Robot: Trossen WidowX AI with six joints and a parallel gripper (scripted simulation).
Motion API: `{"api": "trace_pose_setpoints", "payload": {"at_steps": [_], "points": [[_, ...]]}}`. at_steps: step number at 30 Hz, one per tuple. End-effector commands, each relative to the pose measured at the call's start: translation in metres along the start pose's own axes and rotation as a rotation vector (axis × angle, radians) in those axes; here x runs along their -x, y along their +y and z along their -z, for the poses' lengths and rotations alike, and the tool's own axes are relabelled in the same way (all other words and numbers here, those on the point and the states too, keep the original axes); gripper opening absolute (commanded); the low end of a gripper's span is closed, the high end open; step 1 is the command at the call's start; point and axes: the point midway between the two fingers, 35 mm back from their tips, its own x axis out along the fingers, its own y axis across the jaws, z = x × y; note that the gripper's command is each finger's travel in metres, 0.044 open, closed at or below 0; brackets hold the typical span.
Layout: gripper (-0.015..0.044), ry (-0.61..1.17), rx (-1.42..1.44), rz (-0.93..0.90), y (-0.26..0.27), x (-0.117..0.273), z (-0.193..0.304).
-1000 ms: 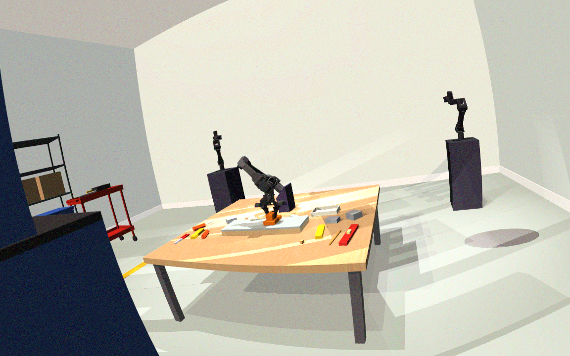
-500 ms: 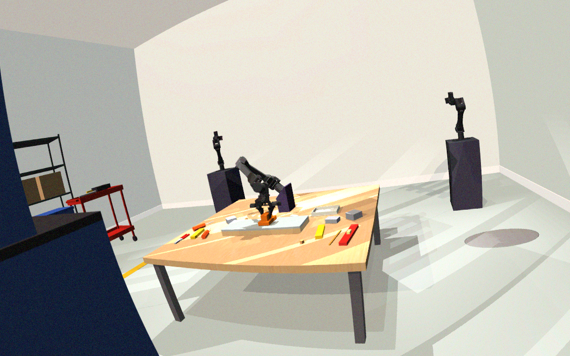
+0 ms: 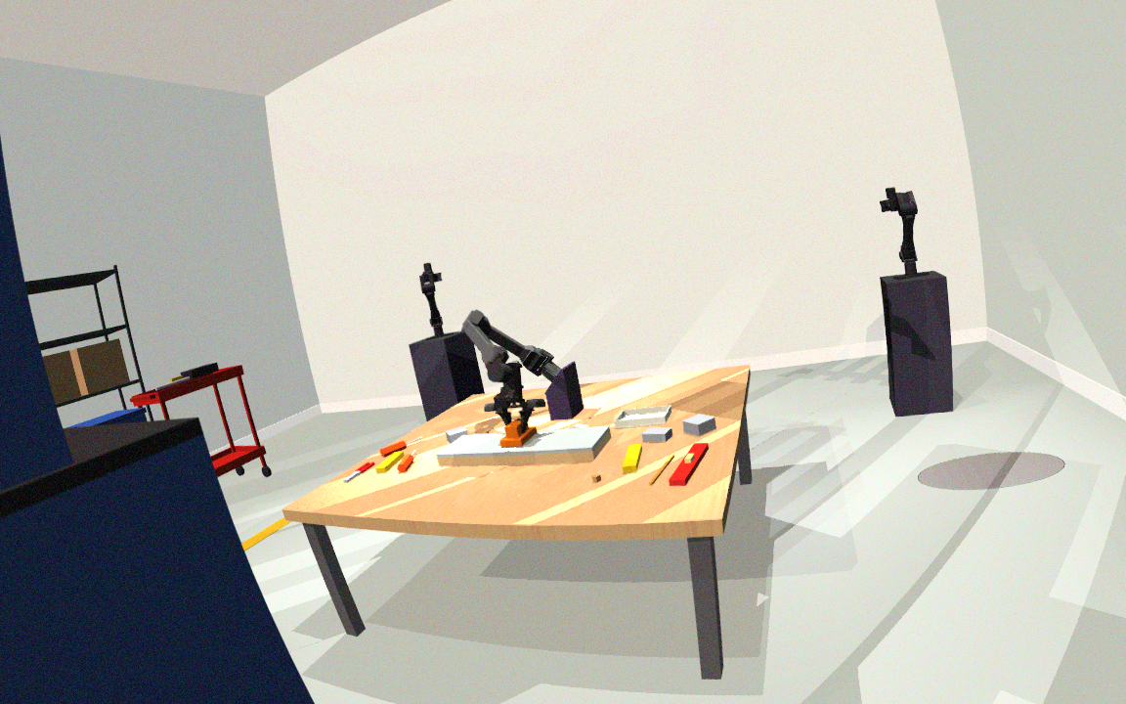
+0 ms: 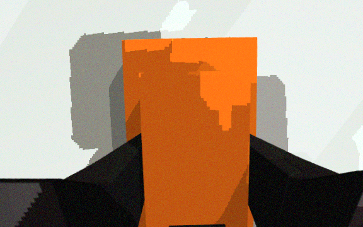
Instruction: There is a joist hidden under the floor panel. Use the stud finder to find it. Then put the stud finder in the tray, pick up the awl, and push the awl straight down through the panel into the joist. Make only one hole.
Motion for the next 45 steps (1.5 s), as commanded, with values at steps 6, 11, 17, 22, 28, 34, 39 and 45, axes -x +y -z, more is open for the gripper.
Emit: {"api": "trace_pose_setpoints", "payload": {"at_steps": [6, 11, 17, 22, 28, 34, 39, 45], "points": [[0.0000, 0.001, 0.001, 0.002, -0.020, 0.000, 0.001], [0.0000, 0.001, 0.001, 0.002, -0.031, 0.000, 0.001], [0.0000, 0.001, 0.001, 0.003, -0.044, 0.000, 0.001], [0.0000, 0.001, 0.001, 0.003, -0.055, 0.000, 0.000], [0.0000, 0.001, 0.001, 0.004, -0.068, 0.000, 0.000], [0.0000, 0.001, 0.001, 0.004, -0.082, 0.000, 0.000], [0.0000, 0.001, 0.002, 0.005, -0.093, 0.000, 0.000], [0.0000, 0.001, 0.002, 0.005, -0.106, 0.000, 0.000]]}}
